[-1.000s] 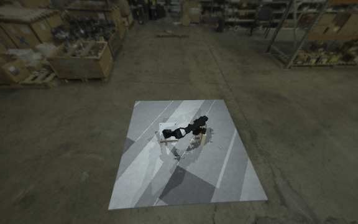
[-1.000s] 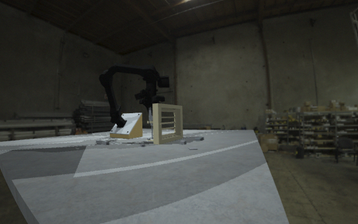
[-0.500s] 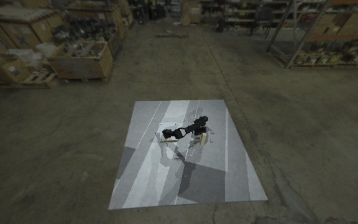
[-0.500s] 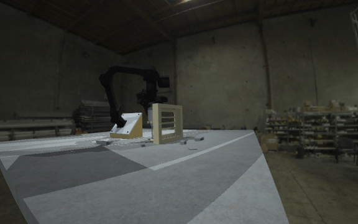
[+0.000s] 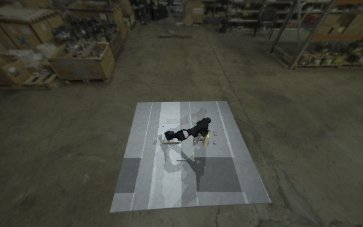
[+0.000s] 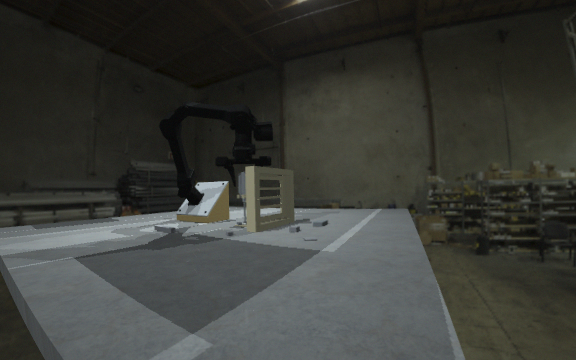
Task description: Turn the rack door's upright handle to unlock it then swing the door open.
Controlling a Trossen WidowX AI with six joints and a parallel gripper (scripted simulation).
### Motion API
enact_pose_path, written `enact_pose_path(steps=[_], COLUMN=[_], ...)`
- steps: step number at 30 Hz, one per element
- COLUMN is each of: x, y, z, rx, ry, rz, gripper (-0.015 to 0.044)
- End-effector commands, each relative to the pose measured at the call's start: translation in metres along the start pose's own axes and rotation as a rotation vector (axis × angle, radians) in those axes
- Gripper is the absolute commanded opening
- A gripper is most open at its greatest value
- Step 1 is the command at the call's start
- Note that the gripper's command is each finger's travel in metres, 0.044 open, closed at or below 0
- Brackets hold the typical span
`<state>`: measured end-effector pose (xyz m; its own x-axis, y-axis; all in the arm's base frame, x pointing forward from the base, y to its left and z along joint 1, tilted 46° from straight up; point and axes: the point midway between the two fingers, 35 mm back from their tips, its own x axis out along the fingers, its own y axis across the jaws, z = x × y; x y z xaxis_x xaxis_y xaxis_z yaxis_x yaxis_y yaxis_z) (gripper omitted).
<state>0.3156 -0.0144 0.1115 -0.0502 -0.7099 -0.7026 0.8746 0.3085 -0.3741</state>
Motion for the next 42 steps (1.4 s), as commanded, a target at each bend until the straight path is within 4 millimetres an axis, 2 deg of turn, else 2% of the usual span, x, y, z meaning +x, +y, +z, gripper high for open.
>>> enact_pose_path(steps=[1,42], x=[0.0001,-0.0003], y=[0.0002,-0.0001], z=[-0.0005,-0.0006], rx=[-0.197,-2.23], ry=[0.002,0.0], rz=[0.001,0.002], gripper=[0.0295,0.0295])
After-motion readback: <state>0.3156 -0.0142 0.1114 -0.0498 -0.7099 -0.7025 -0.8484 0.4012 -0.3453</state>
